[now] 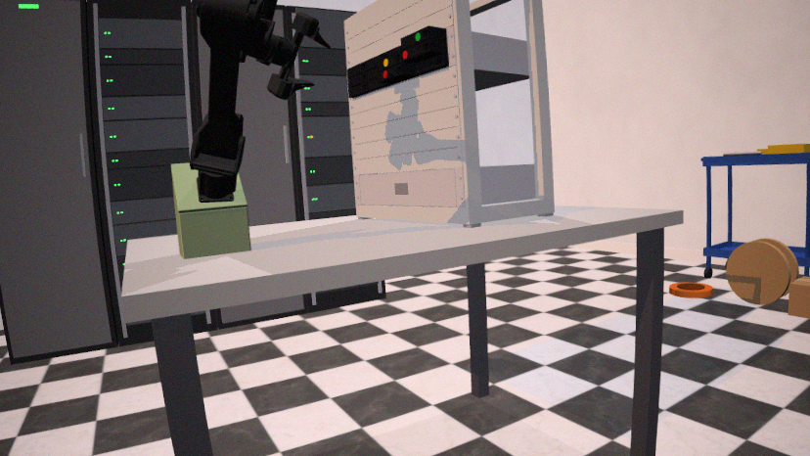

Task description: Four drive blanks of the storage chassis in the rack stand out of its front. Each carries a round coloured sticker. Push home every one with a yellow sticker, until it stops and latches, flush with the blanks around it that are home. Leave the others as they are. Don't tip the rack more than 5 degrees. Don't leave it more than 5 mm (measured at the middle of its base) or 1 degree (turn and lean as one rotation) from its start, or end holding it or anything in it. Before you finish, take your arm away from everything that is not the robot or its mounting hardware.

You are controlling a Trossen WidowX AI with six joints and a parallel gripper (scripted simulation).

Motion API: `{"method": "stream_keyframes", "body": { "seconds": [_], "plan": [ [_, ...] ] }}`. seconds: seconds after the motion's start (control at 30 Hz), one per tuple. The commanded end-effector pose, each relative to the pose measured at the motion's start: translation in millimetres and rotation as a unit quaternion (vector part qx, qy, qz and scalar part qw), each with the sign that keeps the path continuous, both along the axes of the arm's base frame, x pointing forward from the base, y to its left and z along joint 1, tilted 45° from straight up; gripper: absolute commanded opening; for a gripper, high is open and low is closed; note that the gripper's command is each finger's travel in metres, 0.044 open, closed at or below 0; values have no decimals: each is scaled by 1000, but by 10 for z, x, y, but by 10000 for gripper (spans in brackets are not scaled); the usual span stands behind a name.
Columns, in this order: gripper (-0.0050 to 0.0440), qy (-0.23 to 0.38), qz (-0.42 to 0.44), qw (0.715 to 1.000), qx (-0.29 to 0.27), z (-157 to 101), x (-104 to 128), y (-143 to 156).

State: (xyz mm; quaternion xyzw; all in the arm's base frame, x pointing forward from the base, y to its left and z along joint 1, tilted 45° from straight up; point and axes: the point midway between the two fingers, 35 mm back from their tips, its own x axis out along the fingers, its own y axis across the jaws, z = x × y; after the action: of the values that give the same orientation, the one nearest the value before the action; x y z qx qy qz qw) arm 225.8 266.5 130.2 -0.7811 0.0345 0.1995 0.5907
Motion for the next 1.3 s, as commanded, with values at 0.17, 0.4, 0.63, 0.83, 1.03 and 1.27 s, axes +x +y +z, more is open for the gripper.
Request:
{"method": "stream_keyframes", "body": {
  "seconds": [0.17, 0.4, 0.63, 0.83, 1.03, 1.27],
  "plan": [
    [440, -68, 24, 995, -65, 211, 34, -129],
    [440, -109, 29, 987, -118, 355, 47, -237],
    [440, -132, 29, 979, -150, 436, 50, -308],
    [440, -152, 27, 971, -182, 513, 50, -382],
    [440, -164, 24, 965, -202, 560, 48, -432],
    [440, -174, 22, 960, -219, 599, 46, -477]
  ]
}}
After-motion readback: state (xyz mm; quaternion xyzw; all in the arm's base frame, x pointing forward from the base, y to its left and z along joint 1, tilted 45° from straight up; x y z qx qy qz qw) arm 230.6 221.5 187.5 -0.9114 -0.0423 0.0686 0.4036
